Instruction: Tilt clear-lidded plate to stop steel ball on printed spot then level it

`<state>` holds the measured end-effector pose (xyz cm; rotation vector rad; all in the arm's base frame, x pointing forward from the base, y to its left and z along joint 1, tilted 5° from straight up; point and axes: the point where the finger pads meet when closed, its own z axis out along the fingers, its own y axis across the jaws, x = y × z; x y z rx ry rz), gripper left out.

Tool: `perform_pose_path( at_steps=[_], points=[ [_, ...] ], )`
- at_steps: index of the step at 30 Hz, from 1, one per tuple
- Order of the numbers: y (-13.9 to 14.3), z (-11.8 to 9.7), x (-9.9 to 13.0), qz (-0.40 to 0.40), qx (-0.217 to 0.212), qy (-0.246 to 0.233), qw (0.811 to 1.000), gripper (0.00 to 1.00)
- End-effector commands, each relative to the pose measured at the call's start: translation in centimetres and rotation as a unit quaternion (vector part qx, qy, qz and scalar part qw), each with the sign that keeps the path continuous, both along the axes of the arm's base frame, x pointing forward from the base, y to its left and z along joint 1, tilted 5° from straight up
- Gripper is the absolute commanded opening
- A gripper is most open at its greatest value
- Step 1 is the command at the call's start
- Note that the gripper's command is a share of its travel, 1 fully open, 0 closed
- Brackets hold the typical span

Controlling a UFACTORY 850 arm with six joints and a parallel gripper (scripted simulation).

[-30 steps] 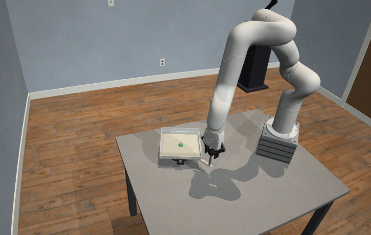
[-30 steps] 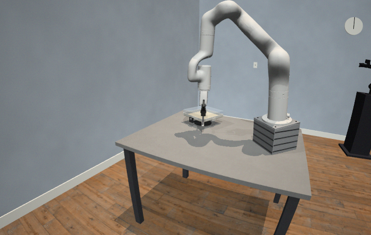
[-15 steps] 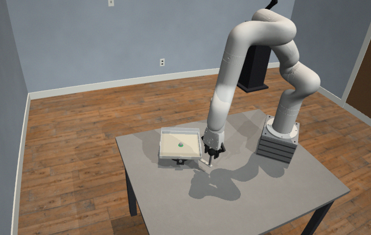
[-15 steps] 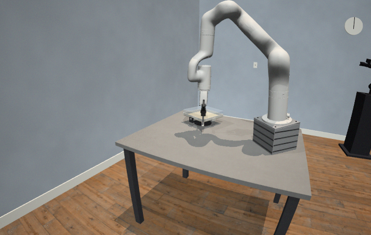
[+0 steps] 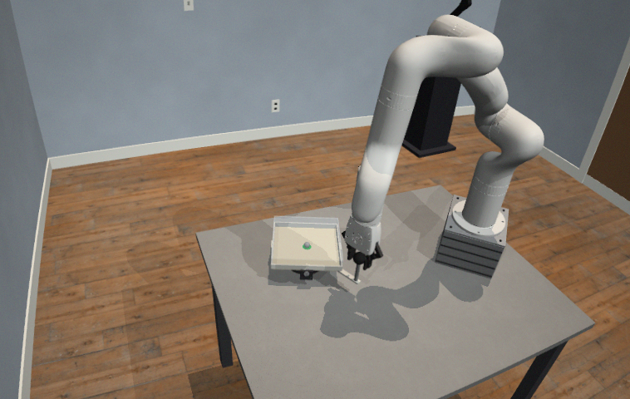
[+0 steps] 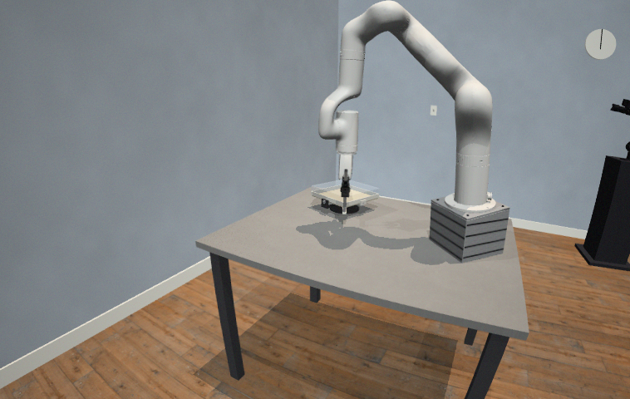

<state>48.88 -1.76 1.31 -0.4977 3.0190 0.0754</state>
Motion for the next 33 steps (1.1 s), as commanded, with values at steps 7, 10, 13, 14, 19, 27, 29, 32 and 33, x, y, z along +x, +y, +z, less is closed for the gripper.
perform_pose_path(
  at_steps=[7,10,13,14,19,27,29,32,33],
  points=[
    [0.0,0.3,0.1,0.0,0.0,-0.001,1.0,0.61],
    [0.0,0.4,0.1,0.0,0.0,-0.001,1.0,0.61],
    [0.0,0.7,0.0,0.0,0.0,-0.001,1.0,0.61],
    [-0.1,0.8,0.0,0.0,0.0,-0.001,1.0,0.61],
    [-0.1,1.1,0.0,0.0,0.0,-0.001,1.0,0.61],
    [-0.1,2.2,-0.1,0.0,0.0,-0.001,1.0,0.61],
    [-0.2,2.6,-0.1,0.0,0.0,-0.001,1.0,0.61],
    [-0.2,3.1,-0.1,0.0,0.0,-0.001,1.0,0.61],
    [-0.2,3.3,-0.2,0.0,0.0,-0.001,1.0,0.61]
  ],
)
